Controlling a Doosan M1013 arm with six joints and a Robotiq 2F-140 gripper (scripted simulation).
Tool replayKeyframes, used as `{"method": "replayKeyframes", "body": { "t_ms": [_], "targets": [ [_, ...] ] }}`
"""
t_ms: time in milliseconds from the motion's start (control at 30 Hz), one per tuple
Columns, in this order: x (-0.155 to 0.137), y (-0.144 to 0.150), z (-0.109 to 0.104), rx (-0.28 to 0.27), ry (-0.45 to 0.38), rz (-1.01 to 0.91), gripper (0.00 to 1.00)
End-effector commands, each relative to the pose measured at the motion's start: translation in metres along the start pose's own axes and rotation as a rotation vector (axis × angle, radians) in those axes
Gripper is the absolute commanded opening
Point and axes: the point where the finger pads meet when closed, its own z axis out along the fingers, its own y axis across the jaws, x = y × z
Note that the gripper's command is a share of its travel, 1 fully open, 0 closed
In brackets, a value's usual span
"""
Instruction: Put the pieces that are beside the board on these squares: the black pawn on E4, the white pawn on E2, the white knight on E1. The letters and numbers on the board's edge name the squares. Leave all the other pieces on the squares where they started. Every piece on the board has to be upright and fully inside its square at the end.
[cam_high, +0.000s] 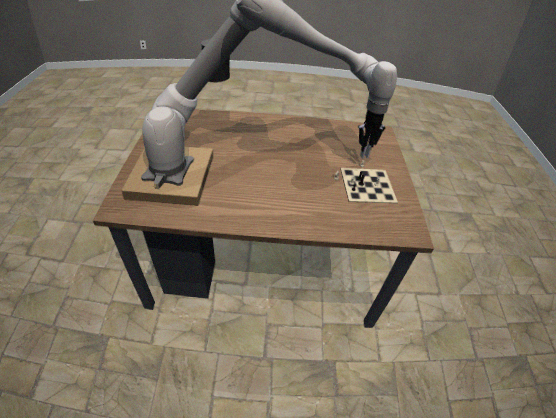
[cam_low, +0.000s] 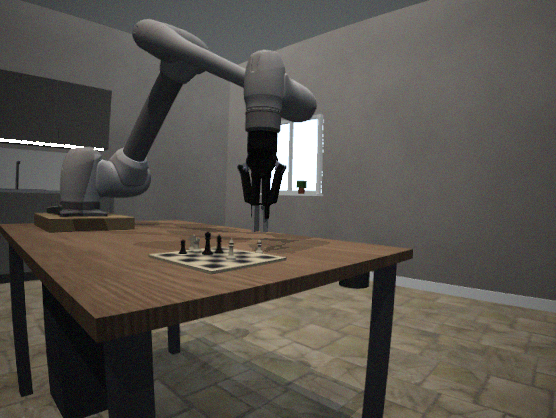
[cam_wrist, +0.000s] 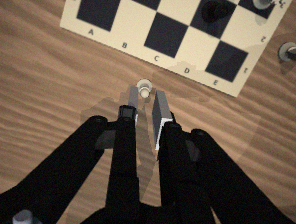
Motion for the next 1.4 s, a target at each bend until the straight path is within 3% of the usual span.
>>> {"method": "replayKeyframes", "body": {
  "t_ms": [0,400,1367],
  "targets": [
    [0.0,0.0,0.003,0.0,0.0,0.0,0.2],
    [0.0,0.0,0.012,0.0,0.0,0.0,0.2],
    [0.0,0.0,0.013,0.0,0.0,0.0,0.2]
  ]
}}
